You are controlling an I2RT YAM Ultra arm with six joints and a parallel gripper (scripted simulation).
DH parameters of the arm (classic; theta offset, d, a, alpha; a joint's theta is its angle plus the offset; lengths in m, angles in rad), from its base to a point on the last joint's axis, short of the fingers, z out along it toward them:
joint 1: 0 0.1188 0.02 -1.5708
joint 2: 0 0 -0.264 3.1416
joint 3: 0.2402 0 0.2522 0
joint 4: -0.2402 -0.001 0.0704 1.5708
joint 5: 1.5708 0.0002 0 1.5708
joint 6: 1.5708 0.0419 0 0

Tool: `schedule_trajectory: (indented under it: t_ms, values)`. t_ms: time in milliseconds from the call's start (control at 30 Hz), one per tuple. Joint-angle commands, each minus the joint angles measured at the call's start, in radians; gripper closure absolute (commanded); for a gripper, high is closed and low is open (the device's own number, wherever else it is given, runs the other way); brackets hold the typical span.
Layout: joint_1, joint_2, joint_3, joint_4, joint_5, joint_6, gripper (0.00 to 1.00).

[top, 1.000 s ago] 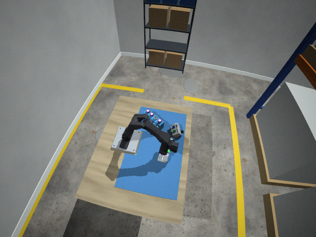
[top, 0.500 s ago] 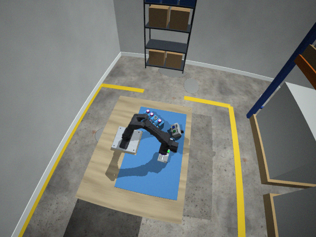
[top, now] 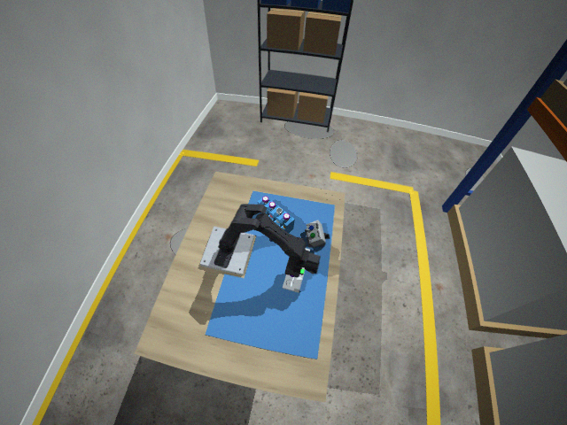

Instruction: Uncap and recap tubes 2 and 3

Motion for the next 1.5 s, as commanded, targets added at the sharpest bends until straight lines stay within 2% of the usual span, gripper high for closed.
schedule_trajectory:
  t_ms: [0, 200, 633, 700, 1033, 1333, 1467]
  values:
    - [0.002, -0.019, 0.013, -0.014, -0.001, 0.0, 1.0]
    - [0.004, -0.05, 0.055, -0.087, 0.0, 0.003, 1.0]
    - [0.013, -0.114, 0.237, -0.332, 0.0, 0.012, 1.0]
    - [0.013, -0.114, 0.237, -0.332, 0.0, 0.012, 1.0]
    - [0.02, -0.121, 0.423, -0.527, 0.0, 0.019, 1.0]
    - [0.02, -0.121, 0.423, -0.527, 0.0, 0.019, 1.0]
    - [0.108, -0.182, 0.34, -0.509, 0.003, -0.227, 1.0]
